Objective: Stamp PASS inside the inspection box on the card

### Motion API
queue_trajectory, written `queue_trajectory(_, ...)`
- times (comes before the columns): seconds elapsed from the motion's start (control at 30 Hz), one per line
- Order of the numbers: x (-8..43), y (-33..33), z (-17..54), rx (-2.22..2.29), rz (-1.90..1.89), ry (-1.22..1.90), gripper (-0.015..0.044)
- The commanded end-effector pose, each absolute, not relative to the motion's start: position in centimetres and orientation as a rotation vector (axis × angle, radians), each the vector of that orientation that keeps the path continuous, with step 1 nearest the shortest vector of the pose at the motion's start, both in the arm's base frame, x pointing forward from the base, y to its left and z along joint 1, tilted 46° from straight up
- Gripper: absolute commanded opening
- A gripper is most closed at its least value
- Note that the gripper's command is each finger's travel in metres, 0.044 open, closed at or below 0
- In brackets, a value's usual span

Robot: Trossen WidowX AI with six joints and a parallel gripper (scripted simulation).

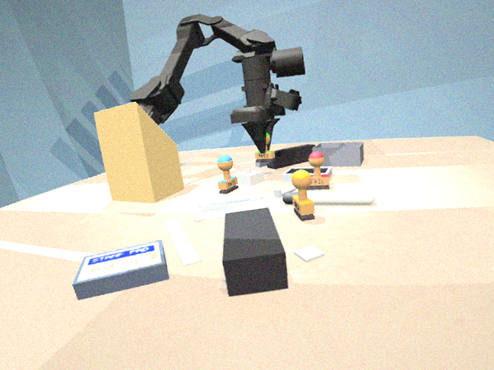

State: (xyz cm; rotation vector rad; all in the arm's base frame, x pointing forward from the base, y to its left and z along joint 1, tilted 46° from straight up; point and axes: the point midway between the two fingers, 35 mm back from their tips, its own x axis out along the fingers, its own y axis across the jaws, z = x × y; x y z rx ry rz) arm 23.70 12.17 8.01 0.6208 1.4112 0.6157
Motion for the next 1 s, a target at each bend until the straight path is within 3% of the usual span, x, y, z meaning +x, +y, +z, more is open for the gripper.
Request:
queue_trajectory(0.0,23.9,12.0,8.3,0.618,0.623,1.402,0.0)
queue_trajectory(0.97,23.7,11.0,9.3,0.623,0.627,1.4,0.0)
